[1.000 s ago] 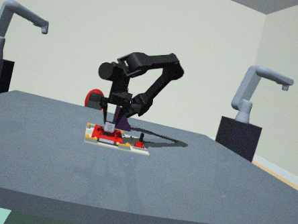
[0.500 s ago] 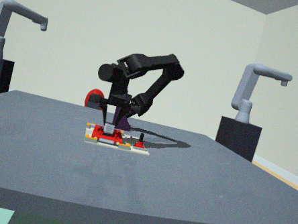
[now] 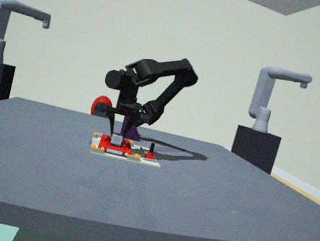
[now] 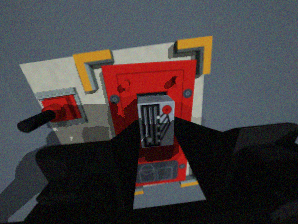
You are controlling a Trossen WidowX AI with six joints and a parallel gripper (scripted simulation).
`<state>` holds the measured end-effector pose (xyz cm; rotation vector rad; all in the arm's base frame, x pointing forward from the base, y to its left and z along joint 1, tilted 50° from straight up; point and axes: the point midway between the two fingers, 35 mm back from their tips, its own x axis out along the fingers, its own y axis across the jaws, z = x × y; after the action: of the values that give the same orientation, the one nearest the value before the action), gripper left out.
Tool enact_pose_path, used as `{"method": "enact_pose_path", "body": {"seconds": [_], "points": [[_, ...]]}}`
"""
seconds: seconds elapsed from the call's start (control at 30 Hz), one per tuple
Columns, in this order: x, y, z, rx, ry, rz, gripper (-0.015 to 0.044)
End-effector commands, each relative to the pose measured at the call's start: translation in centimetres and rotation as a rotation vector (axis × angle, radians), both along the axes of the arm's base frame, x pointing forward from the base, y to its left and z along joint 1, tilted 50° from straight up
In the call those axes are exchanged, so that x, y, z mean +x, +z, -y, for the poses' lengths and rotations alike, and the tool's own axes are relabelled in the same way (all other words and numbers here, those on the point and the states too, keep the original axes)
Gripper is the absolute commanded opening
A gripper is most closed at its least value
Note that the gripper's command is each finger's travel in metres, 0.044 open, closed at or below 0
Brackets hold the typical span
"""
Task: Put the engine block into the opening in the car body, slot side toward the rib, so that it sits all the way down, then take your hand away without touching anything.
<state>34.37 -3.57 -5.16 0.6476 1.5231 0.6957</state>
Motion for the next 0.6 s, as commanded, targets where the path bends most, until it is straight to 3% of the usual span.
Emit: {"method": "enact_pose_path", "body": {"seconds": [0.0,0.57], "points": [[0.02,-0.09,-0.13,0.002,-0.004,-0.002,0.0159],[-0.01,-0.43,-0.52,0.002,-0.004,-0.002,0.0159]]}}
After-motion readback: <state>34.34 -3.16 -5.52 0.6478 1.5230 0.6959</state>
